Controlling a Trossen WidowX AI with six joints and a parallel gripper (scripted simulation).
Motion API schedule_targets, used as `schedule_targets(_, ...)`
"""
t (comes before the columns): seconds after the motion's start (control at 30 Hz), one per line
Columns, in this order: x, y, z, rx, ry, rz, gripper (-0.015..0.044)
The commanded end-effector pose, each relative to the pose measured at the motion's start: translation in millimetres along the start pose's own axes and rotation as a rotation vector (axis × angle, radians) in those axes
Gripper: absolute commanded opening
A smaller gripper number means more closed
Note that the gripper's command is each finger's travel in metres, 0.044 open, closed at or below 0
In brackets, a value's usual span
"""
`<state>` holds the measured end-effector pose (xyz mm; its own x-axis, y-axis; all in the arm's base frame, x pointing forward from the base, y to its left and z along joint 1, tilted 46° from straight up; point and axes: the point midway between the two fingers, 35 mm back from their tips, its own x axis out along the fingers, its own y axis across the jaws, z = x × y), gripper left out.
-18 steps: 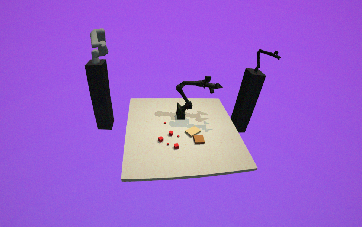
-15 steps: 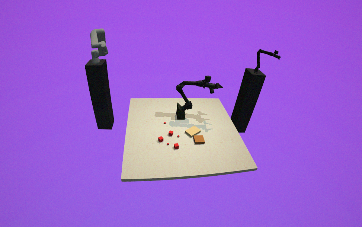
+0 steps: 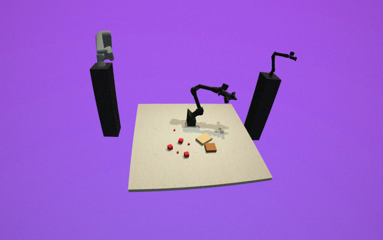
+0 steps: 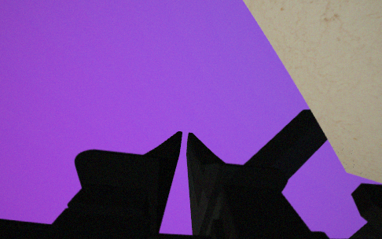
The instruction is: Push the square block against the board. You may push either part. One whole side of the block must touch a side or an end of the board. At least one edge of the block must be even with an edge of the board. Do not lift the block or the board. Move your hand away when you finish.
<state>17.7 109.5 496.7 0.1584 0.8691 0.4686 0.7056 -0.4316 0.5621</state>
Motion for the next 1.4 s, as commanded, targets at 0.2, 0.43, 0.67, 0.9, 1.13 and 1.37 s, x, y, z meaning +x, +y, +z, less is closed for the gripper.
schedule_targets(0.2,45.9,-14.8,58.0,-0.215,-0.224,-0.089,0.0)
schedule_targets(0.43,69.6,-15.8,116.2,-0.339,-0.411,-0.155,0.0)
schedule_targets(0.67,76.9,-14.4,181.8,-0.434,-0.591,-0.261,0.0)
schedule_targets(0.9,65.8,-2.7,247.8,-0.497,-0.769,-0.358,0.0)
schedule_targets(1.13,48.1,2.3,309.0,-0.518,-0.89,-0.5,0.0)
schedule_targets(1.37,24.0,6.7,355.3,-0.506,-0.971,-0.61,0.0)
